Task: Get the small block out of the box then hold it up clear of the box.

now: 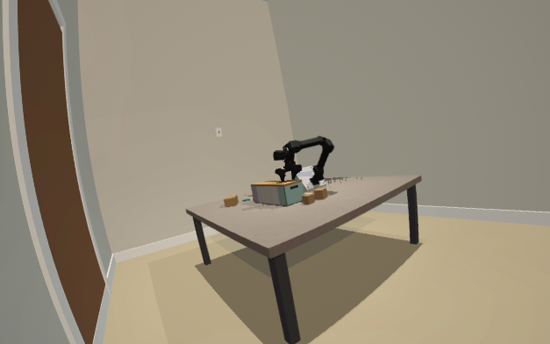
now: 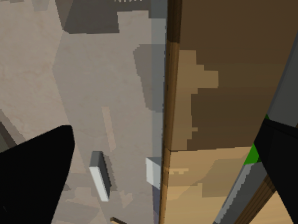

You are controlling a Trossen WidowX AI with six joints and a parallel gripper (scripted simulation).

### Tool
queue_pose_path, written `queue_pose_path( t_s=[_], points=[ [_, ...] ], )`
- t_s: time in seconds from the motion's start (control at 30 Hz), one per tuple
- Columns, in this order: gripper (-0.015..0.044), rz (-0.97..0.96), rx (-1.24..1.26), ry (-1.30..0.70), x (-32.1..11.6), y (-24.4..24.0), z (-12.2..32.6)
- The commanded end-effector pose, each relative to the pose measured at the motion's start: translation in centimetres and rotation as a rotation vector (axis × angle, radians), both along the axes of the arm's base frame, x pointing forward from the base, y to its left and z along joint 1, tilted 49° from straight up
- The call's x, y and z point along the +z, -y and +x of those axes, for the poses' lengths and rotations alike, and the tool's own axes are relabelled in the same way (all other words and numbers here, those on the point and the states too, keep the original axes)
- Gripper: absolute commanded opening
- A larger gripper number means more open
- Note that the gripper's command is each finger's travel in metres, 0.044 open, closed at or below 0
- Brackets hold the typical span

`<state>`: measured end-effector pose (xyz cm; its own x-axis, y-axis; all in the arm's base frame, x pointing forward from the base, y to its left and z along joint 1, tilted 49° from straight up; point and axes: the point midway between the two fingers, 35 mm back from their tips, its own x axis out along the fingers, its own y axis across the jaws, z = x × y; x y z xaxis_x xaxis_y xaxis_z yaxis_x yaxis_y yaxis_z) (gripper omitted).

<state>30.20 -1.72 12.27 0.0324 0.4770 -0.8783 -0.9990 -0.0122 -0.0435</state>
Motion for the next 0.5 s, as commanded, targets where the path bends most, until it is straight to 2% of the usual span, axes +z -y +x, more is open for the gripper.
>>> queue_pose_path(
  t_s=[0.0, 0.47],
  points=[
    [0.04, 0.008, -0.002, -0.005, -0.4, -0.7, -0.1],
    [0.04, 0.011, -0.001, -0.005, -1.7, -2.5, -0.2]
  ],
)
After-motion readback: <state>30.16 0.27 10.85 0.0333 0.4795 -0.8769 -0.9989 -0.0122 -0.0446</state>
